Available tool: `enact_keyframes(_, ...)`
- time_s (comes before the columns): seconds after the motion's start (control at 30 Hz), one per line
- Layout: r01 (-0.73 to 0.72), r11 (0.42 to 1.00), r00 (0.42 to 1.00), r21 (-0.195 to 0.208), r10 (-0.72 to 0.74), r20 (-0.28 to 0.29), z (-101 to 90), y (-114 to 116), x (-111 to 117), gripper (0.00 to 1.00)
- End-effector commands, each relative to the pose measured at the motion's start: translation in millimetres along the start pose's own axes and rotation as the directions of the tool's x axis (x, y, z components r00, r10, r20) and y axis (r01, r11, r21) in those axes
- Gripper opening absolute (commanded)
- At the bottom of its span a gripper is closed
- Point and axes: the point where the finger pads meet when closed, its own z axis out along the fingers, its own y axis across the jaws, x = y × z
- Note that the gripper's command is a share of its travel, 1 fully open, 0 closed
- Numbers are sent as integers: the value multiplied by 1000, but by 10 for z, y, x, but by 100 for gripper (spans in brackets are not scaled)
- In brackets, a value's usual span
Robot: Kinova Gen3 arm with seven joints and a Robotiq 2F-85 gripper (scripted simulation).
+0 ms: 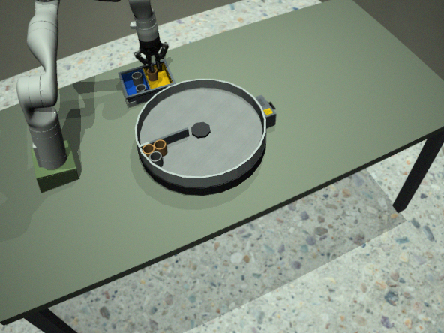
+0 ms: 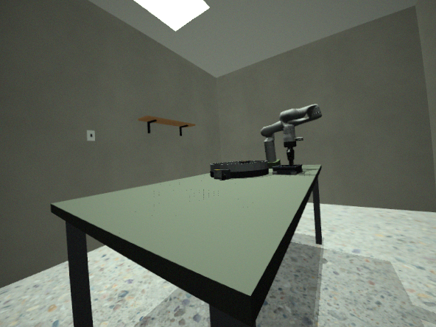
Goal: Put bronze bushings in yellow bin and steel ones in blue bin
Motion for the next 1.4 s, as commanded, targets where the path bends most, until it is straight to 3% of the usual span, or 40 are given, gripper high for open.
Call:
enact_keyframes(0.0, 0, 1000, 1000, -2, 0, -2, -25, 5, 6, 19)
enact_keyframes(0.63, 0, 1000, 1000, -2, 0, -2, -61, 5, 7, 19)
enact_keyframes(0.8, 0, 1000, 1000, -2, 0, -2, -592, 4, 5, 19)
enact_keyframes(0.9, 0, 1000, 1000, -2, 0, -2, -592, 4, 5, 19)
enact_keyframes(1.07, 0, 1000, 1000, -2, 0, -2, -1123, 3, 4, 19)
enact_keyframes(1.37, 0, 1000, 1000, -2, 0, -2, -1123, 3, 4, 19)
